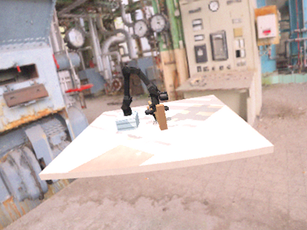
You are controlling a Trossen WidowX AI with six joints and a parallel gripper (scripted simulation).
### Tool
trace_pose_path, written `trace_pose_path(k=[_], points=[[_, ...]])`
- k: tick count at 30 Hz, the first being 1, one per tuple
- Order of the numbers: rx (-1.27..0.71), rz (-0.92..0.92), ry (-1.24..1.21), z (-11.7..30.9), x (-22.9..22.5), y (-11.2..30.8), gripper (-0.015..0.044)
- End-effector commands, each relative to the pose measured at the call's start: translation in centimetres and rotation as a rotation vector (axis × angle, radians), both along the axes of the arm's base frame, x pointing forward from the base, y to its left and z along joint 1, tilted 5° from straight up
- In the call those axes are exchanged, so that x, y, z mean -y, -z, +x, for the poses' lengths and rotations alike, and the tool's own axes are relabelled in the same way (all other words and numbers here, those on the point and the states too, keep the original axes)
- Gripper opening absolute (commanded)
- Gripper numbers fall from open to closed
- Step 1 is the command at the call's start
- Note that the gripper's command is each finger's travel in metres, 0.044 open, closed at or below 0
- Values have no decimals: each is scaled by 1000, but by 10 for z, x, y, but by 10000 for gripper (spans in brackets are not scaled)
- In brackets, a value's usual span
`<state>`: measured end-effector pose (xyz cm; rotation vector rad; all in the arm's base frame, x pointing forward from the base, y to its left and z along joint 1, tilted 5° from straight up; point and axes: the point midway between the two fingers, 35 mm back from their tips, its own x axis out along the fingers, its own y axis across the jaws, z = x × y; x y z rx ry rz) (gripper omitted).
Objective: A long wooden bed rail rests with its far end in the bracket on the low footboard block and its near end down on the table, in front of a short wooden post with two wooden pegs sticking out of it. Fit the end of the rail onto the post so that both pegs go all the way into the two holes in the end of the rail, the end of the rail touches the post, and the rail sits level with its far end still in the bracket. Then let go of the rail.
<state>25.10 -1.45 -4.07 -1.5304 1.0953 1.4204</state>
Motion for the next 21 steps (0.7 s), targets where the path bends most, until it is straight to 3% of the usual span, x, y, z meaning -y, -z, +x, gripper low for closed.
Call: trace_pose_path(k=[1, 10, 21], points=[[2, 5, -3, 0, -1, 0, 99], [2, 5, -3, 0, -1, 0, 0], [2, 5, -3, 0, -1, 0, 0]])
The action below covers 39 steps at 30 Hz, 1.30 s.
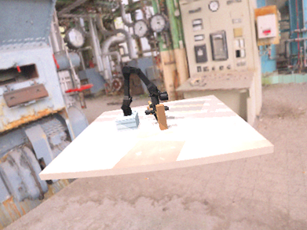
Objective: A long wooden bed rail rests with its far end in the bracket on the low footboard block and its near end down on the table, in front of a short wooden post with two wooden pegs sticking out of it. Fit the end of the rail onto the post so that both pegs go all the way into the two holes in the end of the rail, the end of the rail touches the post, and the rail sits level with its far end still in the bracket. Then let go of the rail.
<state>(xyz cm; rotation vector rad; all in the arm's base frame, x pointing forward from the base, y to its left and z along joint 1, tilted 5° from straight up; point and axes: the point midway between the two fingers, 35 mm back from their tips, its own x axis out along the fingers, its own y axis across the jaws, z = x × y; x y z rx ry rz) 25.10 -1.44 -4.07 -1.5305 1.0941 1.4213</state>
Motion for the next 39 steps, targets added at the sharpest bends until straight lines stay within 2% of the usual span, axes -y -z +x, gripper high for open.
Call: trace_pose_path(k=[1, 39], points=[[2, 5, -3, 0, 0, 0, 0], [3, 5, -3, 2, -2, -19, 0]])
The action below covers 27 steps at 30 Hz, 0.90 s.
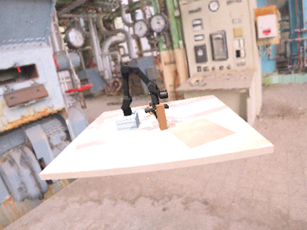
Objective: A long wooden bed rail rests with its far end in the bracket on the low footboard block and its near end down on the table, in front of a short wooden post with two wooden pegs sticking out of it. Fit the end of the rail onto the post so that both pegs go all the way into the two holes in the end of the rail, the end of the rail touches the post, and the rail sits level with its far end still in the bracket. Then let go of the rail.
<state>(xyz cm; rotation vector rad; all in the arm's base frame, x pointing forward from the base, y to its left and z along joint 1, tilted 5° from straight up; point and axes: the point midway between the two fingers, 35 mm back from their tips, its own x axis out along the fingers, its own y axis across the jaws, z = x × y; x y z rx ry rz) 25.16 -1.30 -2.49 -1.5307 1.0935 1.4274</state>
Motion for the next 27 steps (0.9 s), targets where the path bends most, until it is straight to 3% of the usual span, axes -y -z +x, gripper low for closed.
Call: trace_pose_path(k=[1, 27], points=[[6, 4, 1, 2, -1, -4, 0], [7, 4, 1, 2, -2, -17, 0]])
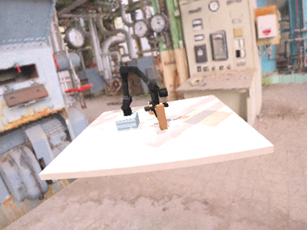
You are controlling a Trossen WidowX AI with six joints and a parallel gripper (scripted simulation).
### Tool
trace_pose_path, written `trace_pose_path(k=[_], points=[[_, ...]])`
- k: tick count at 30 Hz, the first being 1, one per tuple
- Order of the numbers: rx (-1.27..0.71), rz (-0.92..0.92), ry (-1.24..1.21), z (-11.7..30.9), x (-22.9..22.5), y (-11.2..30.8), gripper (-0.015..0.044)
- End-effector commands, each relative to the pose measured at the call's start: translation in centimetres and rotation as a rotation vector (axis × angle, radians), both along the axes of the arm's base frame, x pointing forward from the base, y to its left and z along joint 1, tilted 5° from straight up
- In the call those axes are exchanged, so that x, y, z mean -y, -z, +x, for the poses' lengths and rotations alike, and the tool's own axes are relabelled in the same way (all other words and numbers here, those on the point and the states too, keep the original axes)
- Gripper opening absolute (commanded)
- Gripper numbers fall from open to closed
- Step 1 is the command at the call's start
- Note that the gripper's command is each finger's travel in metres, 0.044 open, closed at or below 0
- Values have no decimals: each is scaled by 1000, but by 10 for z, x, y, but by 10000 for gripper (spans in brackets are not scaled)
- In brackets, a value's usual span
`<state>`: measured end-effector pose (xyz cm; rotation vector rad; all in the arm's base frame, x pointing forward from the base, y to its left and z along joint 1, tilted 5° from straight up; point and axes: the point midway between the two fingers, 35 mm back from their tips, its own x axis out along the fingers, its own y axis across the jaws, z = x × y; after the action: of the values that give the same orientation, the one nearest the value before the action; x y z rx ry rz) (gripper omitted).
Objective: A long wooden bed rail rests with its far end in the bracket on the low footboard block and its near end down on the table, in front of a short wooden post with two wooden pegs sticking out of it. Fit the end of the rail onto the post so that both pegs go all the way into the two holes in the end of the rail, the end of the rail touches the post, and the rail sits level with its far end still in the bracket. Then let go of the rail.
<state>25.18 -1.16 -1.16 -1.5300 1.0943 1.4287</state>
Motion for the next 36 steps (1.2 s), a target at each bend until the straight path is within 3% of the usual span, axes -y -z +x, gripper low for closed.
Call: trace_pose_path(k=[1, 36], points=[[8, 4, 1, 2, -1, -4, 0], [8, 4, 1, 2, -2, -11, 0]])
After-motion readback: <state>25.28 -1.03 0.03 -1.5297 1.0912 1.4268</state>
